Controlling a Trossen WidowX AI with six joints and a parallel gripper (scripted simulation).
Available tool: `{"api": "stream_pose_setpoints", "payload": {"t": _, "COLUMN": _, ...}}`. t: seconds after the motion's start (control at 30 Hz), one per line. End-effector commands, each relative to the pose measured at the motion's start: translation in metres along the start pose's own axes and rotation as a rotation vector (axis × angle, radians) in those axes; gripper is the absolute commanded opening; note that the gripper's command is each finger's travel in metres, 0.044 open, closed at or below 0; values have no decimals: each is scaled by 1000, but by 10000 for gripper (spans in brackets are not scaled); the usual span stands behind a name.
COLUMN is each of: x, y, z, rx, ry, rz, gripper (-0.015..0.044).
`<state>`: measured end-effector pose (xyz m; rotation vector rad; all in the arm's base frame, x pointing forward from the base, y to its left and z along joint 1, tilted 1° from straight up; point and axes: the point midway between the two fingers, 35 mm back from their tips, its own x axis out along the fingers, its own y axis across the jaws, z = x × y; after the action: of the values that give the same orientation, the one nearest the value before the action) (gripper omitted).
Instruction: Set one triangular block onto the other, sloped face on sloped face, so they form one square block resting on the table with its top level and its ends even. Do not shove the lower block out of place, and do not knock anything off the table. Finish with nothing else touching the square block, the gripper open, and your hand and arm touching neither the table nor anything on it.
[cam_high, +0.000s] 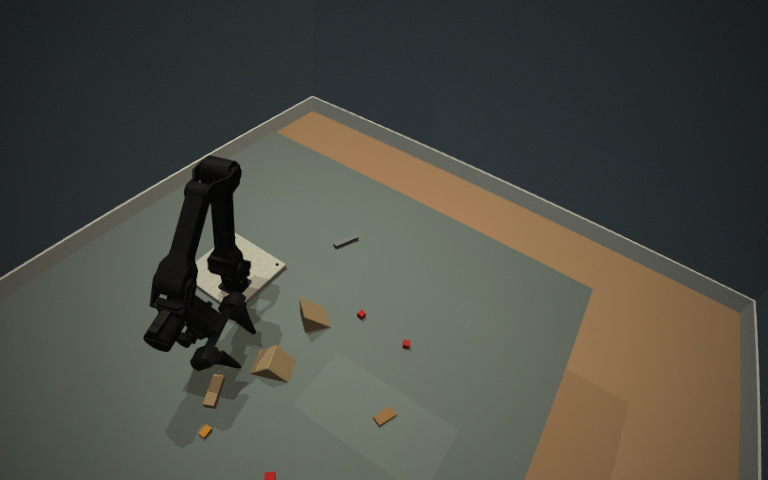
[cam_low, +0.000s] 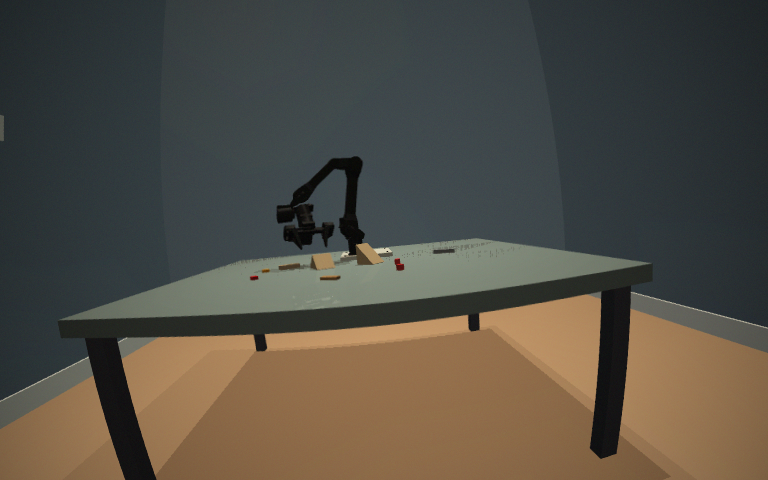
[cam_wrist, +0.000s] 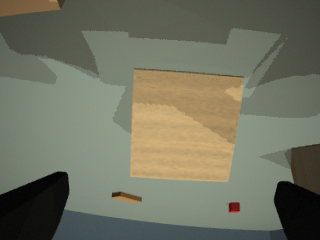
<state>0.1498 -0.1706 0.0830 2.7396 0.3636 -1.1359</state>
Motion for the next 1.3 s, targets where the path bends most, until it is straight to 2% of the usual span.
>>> {"api": "stream_pose_setpoints", "payload": {"t": 0.0, "x": 25, "y": -1, "z": 3, "rx": 7, "ry": -6, "rz": -13, "gripper": 440}}
{"api": "stream_pose_setpoints", "payload": {"t": 0.27, "x": 75, "y": -7, "z": -2, "rx": 11, "ry": 10, "rz": -11, "gripper": 440}}
{"api": "stream_pose_setpoints", "payload": {"t": 0.6, "x": 80, "y": -8, "z": -3, "rx": 12, "ry": 13, "rz": -11, "gripper": 440}}
{"api": "stream_pose_setpoints", "payload": {"t": 0.77, "x": 79, "y": -8, "z": -4, "rx": 7, "ry": 17, "rz": -12, "gripper": 309}}
{"api": "stream_pose_setpoints", "payload": {"t": 1.03, "x": 79, "y": -8, "z": -4, "rx": 7, "ry": 17, "rz": -12, "gripper": 255}}
{"api": "stream_pose_setpoints", "payload": {"t": 1.27, "x": 72, "y": -5, "z": -11, "rx": 7, "ry": 17, "rz": -11, "gripper": 72}}
